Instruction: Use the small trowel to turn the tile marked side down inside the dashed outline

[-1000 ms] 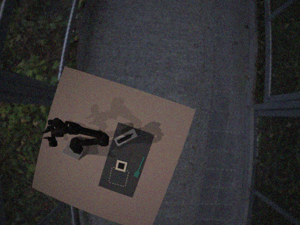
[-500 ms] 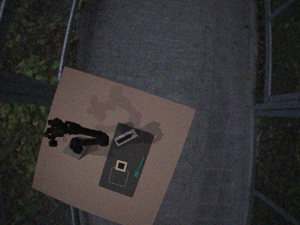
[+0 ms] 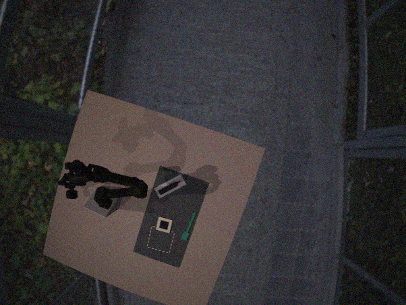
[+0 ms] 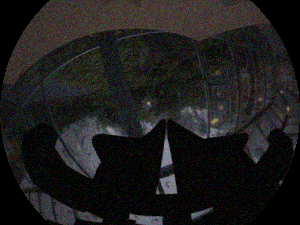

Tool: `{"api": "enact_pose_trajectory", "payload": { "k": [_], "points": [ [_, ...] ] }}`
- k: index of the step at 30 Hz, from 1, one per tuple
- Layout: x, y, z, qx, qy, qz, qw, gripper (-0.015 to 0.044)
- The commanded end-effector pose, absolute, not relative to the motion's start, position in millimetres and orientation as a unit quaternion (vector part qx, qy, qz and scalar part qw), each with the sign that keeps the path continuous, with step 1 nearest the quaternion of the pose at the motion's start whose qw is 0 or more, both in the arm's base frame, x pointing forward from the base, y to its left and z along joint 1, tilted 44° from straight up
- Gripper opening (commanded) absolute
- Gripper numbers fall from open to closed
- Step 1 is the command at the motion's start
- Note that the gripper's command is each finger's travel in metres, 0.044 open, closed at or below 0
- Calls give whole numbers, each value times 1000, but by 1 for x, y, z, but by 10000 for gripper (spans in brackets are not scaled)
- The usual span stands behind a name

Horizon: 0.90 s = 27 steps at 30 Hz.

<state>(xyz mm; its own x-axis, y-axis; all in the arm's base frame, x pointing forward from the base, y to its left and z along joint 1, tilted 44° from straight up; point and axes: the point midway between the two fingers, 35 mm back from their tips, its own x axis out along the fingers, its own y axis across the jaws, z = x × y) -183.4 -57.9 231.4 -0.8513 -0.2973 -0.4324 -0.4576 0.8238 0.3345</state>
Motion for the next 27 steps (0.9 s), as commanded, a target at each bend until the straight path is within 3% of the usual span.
{"api": "enact_pose_trajectory", "payload": {
  "k": [1, 2, 23, 27],
  "points": [
    [-183, -58, 231, -201, 937, 218, 184, 79],
    [-183, -58, 231, -201, 937, 218, 184, 100],
    [-183, -58, 231, -201, 937, 218, 184, 100],
    [-183, -58, 231, -201, 937, 218, 184, 0]
  ]
}}
